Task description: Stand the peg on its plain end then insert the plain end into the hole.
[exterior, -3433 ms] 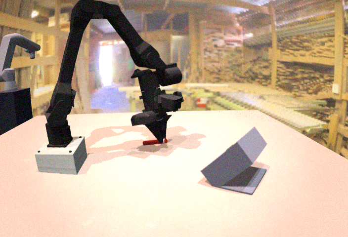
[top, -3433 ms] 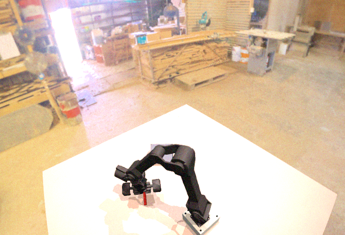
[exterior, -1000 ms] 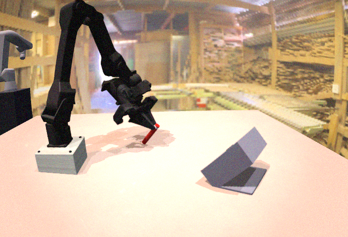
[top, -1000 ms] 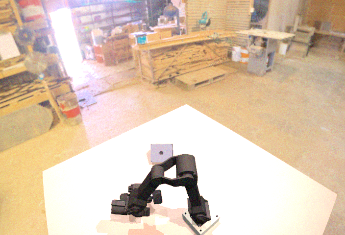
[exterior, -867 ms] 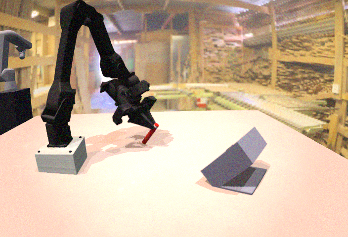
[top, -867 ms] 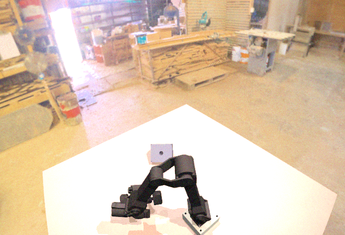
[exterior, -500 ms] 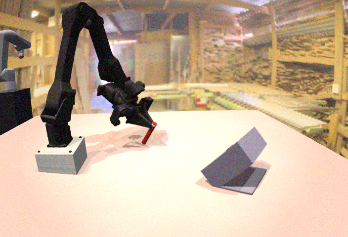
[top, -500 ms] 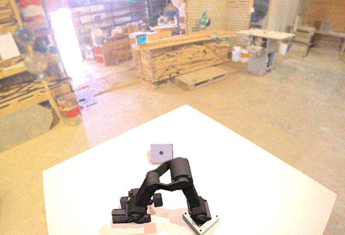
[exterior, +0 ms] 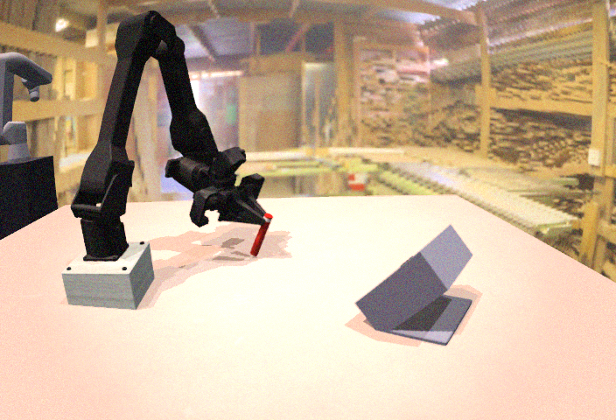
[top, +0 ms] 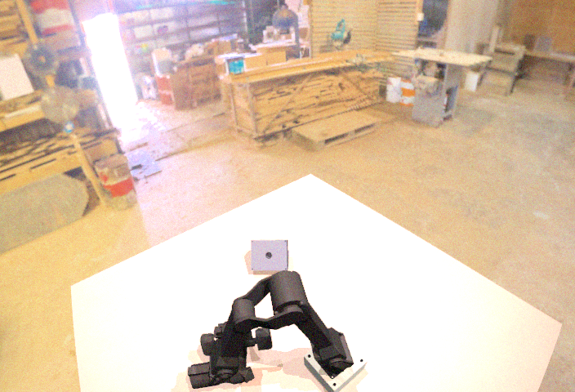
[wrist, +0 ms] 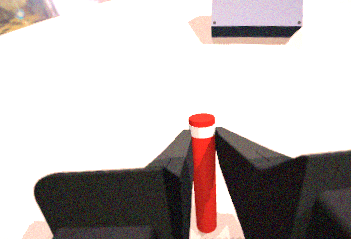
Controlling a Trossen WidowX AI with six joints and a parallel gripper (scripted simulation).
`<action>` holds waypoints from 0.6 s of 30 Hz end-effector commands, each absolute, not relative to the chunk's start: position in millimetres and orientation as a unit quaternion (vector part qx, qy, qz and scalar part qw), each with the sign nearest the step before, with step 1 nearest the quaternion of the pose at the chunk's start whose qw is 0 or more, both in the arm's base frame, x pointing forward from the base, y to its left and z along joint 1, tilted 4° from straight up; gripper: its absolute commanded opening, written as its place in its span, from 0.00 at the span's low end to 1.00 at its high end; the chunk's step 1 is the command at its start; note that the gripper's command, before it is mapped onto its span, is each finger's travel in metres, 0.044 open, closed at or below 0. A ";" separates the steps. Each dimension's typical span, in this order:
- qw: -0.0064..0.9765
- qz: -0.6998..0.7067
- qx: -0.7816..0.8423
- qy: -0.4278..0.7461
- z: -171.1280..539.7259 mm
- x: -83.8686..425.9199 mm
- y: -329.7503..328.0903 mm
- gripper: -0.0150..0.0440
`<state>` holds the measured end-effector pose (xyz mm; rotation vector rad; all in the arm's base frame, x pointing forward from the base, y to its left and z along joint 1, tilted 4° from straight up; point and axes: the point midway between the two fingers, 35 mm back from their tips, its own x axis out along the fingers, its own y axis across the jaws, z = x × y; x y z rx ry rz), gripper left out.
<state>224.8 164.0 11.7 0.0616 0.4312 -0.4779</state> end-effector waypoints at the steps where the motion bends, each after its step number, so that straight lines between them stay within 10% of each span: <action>1: 0.952 -0.235 0.025 0.196 10.9 222.8 165.4 0.34; 18: 0.963 -0.237 0.008 0.125 8.9 212.4 170.2 0.34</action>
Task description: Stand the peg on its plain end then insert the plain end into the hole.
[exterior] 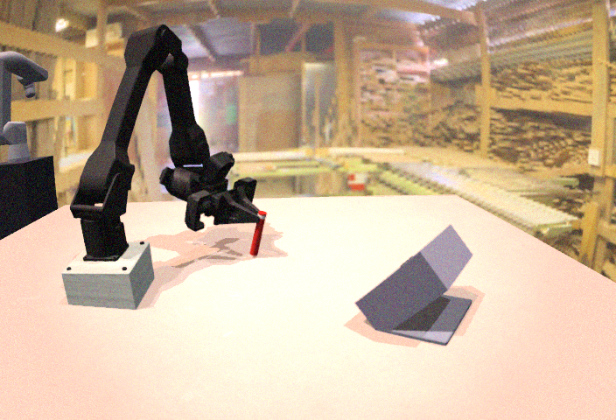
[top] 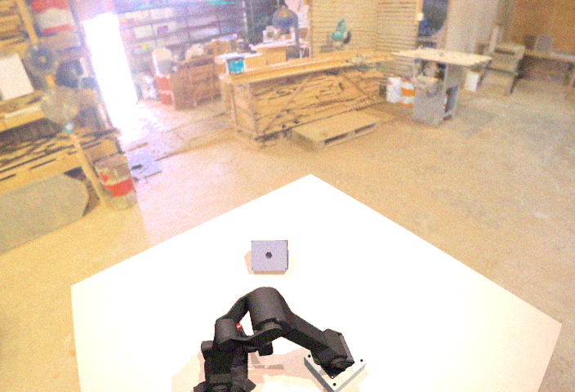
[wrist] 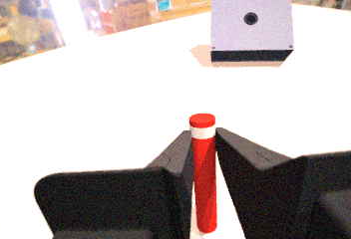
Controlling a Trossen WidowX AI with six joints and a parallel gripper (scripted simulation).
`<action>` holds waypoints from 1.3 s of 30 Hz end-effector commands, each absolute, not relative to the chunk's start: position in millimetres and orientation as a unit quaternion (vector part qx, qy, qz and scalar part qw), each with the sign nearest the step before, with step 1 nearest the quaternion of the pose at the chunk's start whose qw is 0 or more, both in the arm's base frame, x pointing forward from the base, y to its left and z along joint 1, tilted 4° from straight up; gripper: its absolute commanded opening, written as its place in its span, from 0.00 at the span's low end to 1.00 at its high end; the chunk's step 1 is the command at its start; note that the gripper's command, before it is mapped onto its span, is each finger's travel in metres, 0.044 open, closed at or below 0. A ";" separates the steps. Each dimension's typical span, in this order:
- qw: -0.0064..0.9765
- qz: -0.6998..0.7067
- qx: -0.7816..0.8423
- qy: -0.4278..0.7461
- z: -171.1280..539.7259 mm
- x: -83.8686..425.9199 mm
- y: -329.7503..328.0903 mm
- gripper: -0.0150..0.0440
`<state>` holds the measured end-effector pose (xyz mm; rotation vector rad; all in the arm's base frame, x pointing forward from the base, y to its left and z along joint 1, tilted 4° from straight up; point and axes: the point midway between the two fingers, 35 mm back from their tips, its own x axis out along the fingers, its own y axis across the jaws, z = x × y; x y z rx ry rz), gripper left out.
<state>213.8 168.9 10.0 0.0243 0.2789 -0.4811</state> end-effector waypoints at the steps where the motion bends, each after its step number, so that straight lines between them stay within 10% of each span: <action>1: 0.964 -0.237 0.007 0.121 8.8 211.8 170.5 0.34; 39: 0.965 -0.234 0.009 0.119 3.6 207.5 173.6 0.34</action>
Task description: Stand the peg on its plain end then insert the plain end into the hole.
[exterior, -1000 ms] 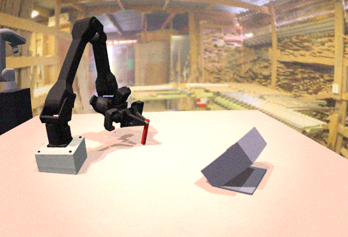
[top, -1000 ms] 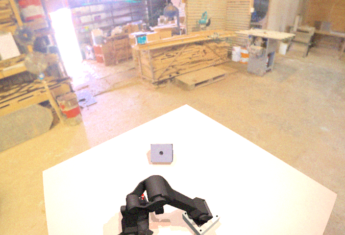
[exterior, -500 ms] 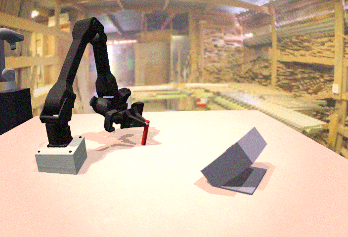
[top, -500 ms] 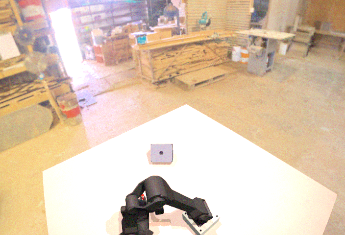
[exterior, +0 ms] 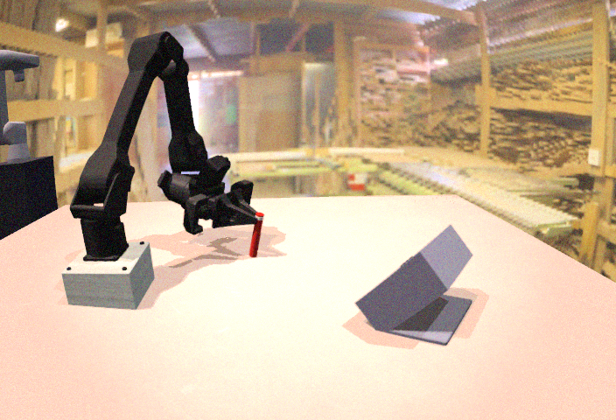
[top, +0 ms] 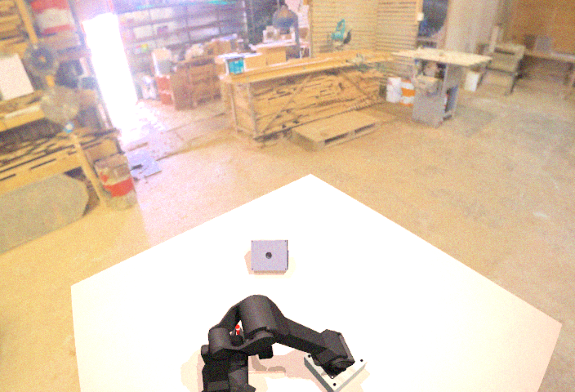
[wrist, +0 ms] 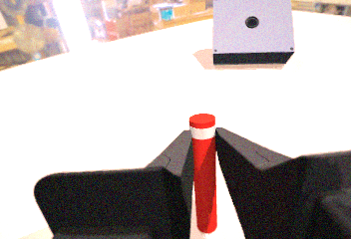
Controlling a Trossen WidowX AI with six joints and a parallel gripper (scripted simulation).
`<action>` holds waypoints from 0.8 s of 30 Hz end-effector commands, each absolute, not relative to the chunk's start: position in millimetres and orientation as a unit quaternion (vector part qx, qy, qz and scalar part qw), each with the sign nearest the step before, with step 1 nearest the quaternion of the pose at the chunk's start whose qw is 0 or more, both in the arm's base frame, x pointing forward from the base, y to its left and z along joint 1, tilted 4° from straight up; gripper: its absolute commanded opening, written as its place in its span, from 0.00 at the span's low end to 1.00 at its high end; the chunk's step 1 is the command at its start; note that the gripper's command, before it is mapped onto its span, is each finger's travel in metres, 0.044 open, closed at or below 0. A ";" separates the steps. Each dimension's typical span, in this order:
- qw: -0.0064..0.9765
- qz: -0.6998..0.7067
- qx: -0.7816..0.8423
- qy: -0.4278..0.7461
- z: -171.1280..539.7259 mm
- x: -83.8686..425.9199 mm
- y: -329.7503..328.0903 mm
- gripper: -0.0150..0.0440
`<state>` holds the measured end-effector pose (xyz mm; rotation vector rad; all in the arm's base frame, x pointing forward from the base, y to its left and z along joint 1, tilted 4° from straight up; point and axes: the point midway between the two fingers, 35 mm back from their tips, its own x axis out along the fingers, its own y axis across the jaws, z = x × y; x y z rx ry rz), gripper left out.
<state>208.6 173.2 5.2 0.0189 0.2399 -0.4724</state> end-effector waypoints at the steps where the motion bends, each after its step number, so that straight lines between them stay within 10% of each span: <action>1: 0.965 -0.234 0.009 0.119 3.5 207.2 173.8 0.34; 24: 0.967 -0.229 0.011 0.112 2.1 202.1 178.4 0.34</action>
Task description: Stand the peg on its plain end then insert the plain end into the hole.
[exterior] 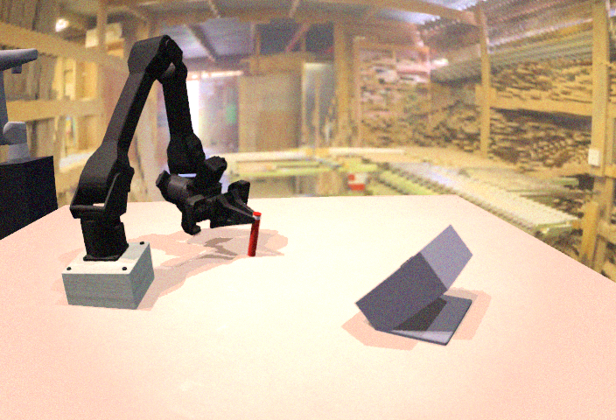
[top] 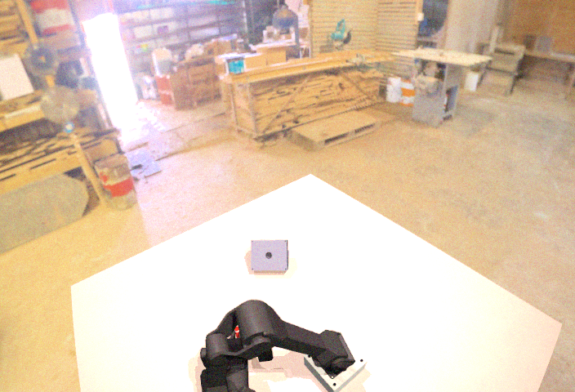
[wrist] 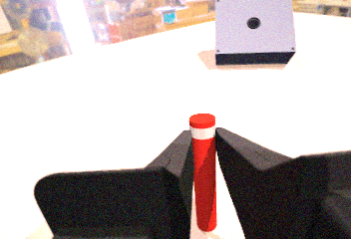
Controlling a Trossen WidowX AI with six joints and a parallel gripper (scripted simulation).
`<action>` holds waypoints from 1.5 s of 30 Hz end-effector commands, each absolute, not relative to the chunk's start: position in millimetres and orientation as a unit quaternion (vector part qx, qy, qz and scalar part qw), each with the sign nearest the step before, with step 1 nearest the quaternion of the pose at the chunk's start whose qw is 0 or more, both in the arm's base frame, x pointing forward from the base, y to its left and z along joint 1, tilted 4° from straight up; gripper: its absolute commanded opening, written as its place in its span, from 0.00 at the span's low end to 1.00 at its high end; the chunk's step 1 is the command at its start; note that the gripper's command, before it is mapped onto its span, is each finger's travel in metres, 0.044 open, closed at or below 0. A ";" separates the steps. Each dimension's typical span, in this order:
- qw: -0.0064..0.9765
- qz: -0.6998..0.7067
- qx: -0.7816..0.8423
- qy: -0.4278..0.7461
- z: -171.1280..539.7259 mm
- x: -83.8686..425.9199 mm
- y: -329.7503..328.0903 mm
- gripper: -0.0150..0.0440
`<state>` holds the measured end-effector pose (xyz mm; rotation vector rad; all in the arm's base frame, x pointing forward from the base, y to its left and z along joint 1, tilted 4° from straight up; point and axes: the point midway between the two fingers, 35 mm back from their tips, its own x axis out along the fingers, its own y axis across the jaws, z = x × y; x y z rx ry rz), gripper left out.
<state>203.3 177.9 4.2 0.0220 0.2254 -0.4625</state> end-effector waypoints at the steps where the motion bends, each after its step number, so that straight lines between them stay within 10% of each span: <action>1: 0.967 -0.229 0.011 0.112 2.0 201.9 178.6 0.34; 45: 0.970 -0.221 0.004 0.100 0.9 194.6 185.0 0.34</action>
